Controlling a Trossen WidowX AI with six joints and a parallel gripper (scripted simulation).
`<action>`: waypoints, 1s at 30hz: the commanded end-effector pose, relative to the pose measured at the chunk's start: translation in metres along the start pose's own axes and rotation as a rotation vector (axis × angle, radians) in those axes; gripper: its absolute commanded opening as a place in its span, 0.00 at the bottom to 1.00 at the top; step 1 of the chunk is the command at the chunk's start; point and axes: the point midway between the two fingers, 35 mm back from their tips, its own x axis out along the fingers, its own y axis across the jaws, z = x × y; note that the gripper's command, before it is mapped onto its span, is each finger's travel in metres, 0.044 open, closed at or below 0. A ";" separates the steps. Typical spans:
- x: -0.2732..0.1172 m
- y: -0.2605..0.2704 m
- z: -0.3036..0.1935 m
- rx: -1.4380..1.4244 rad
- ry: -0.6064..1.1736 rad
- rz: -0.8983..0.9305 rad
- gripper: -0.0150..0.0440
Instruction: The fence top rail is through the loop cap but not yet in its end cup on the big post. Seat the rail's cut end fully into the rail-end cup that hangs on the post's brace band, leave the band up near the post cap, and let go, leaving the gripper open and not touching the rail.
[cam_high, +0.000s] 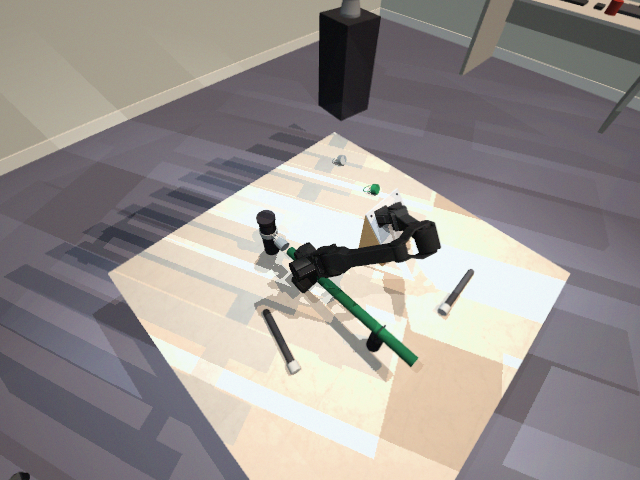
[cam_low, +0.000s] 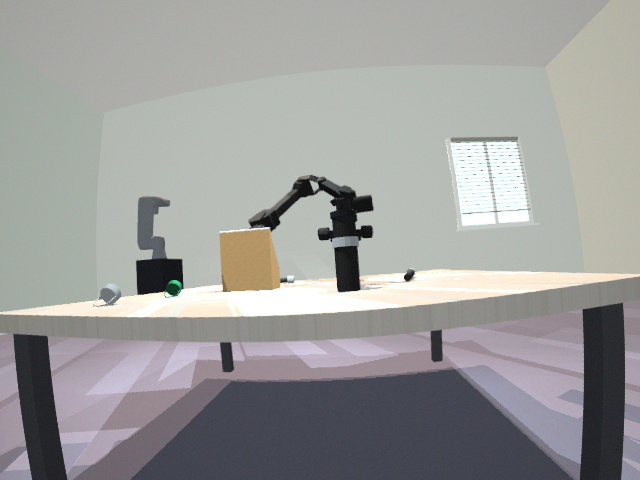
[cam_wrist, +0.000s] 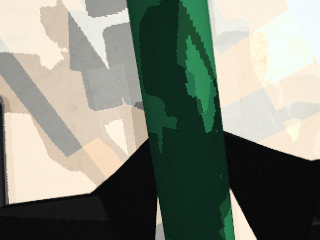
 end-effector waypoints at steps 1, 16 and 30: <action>-0.005 0.004 0.003 0.000 -0.002 0.010 0.25; -0.010 0.007 0.009 0.000 -0.002 0.010 0.25; -0.007 0.003 0.011 0.000 -0.002 0.010 0.25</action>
